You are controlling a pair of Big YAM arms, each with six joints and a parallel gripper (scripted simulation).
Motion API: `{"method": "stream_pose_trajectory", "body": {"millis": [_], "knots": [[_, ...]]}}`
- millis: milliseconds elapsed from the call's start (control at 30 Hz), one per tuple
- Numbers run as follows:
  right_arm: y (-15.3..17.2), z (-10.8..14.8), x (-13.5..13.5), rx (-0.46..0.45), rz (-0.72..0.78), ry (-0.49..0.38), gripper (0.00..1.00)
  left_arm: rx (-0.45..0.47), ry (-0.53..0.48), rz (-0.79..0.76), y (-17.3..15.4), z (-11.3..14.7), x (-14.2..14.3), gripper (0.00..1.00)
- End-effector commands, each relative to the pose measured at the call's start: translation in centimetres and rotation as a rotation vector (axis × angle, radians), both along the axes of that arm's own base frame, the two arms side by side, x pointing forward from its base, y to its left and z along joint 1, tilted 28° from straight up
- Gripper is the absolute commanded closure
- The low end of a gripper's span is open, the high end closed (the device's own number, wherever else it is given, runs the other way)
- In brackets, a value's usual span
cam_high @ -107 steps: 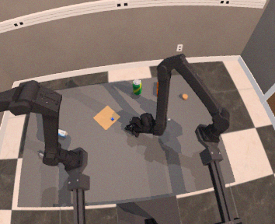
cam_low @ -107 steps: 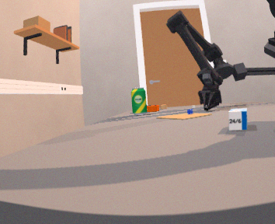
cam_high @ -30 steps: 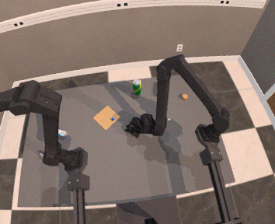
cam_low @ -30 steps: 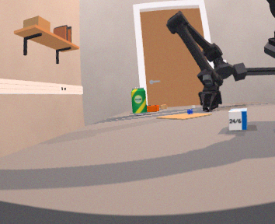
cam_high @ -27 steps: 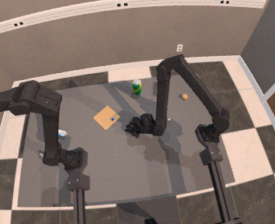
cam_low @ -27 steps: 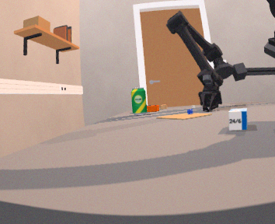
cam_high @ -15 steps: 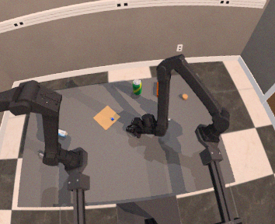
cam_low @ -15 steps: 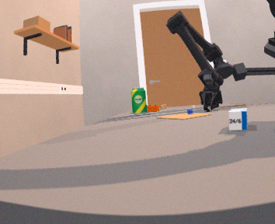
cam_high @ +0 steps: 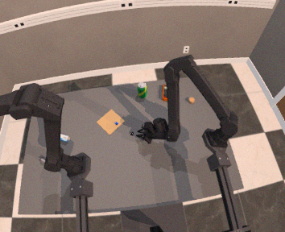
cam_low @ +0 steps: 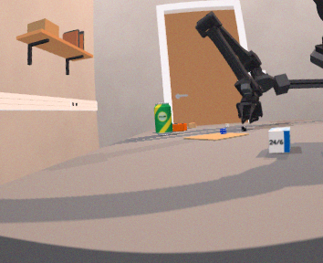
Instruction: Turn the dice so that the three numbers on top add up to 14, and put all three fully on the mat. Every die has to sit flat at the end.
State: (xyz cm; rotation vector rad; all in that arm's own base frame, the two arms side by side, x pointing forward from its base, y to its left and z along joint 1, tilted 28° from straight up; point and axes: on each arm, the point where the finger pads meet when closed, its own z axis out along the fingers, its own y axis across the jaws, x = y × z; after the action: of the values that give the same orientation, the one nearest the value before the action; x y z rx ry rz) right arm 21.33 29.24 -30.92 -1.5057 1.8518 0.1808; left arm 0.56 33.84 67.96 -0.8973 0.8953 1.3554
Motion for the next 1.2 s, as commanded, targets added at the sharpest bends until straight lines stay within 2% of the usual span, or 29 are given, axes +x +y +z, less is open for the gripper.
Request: {"method": "stream_pose_trajectory", "body": {"millis": [0, 267, 700, 800, 1167], "knots": [[1.5, 1.3, 0.6, 0.038, 0.004, -0.021, 0.7, 0.054, 0.012, 0.009, -1.7, 1.7, -0.3, 0.0], [1.2, 1.5, -0.2, 0.014, 0.006, -0.002, 0.7, 0.054, 0.012, 0.009, -1.7, 1.7, -0.3, 0.0], [3.5, 5.9, -1.1, 0.018, 0.006, -0.005, 0.7, 0.054, 0.012, 0.009, -1.7, 1.7, -0.3, 0.0], [3.1, 6.1, -0.3, 0.018, -0.018, -0.005, 0.7, 0.054, 0.012, 0.009, -1.7, 1.7, -0.3, 0.0], [4.8, 6.3, -0.6, 0.006, -0.005, -0.003, 0.7, 0.054, 0.012, 0.009, -1.7, 1.7, -0.3, 0.0]]}}
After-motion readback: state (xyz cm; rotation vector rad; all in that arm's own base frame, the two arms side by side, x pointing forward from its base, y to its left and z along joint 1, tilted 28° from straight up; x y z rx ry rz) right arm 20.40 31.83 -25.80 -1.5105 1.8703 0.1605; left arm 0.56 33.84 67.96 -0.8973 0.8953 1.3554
